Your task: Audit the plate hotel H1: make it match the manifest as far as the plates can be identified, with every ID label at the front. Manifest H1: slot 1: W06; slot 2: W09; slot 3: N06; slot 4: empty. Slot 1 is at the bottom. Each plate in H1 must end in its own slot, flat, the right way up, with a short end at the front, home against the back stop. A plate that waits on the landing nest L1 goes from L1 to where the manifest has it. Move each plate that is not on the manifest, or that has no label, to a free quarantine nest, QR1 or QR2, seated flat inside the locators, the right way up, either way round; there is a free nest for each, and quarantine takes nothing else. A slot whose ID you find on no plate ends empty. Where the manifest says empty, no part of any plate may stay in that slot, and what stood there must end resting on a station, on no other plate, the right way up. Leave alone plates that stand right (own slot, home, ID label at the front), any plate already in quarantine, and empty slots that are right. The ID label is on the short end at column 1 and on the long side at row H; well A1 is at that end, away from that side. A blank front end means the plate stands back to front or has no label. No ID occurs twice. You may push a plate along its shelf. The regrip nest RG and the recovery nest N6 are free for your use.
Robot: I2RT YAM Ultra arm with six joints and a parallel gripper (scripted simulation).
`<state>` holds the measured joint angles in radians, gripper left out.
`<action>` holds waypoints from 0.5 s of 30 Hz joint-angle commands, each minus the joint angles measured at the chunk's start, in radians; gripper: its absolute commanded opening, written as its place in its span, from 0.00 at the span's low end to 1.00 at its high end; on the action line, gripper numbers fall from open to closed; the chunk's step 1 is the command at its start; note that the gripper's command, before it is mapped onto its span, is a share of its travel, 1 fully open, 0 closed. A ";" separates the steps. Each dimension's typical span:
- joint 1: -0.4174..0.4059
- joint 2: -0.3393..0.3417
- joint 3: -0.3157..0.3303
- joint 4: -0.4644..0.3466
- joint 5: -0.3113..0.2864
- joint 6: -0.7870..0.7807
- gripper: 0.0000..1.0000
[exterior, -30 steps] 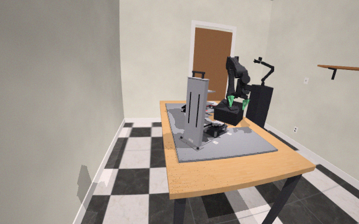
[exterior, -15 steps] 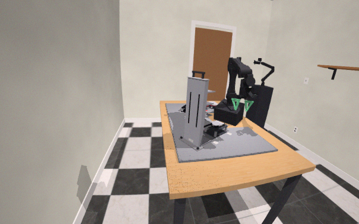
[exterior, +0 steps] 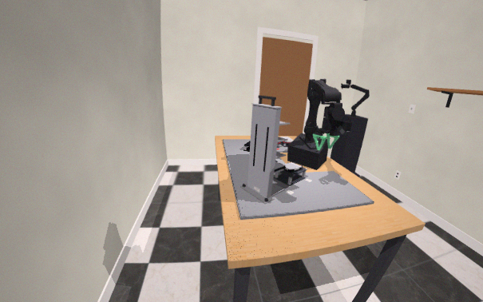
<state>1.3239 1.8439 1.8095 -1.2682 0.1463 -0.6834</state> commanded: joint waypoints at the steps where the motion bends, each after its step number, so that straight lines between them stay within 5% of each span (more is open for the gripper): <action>1: -0.002 0.036 0.084 -0.094 -0.018 -0.093 1.00; 8: -0.002 0.021 0.117 -0.124 -0.018 -0.123 1.00; 10: -0.011 0.020 0.047 -0.072 -0.018 -0.126 1.00; 15: -0.009 0.029 0.007 -0.032 -0.019 -0.130 1.00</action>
<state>1.3186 1.8908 1.8526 -1.3399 0.1406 -0.8005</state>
